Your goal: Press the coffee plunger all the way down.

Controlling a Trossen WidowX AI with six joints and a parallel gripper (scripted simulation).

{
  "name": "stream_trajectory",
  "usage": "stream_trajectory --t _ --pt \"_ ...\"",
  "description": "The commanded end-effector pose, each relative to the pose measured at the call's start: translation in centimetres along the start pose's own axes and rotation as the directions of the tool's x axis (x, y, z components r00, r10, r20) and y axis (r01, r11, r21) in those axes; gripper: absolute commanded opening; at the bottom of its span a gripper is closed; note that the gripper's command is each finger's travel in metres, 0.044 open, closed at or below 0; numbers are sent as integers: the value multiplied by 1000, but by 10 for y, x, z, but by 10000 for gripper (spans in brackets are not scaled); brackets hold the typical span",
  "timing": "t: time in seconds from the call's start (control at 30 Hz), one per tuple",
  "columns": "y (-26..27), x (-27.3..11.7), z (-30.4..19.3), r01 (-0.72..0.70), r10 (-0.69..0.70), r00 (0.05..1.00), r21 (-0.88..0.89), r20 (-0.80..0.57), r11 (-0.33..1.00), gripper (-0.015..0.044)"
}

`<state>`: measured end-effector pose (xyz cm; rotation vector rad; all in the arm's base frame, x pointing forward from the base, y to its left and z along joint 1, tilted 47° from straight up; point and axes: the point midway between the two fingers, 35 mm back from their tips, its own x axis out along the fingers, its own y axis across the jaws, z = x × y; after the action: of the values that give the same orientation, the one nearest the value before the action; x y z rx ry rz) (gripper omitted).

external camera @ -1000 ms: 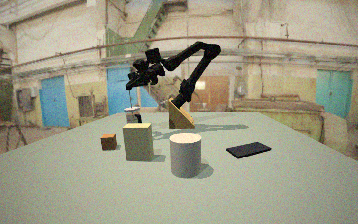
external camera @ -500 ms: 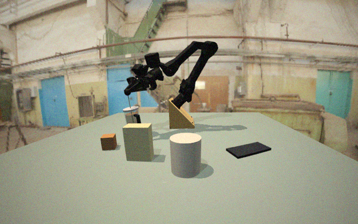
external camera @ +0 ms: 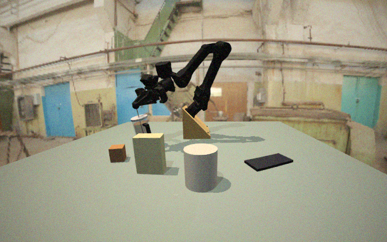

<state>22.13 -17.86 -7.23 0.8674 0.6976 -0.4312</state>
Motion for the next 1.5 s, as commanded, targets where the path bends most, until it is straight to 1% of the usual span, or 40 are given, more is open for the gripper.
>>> stream_trajectory --t 0.0,1.47 --pt "1 6 -23 -1 3 998 35 -69 999 118" --pt "-2 17 -14 -3 5 998 34 -68 999 118"
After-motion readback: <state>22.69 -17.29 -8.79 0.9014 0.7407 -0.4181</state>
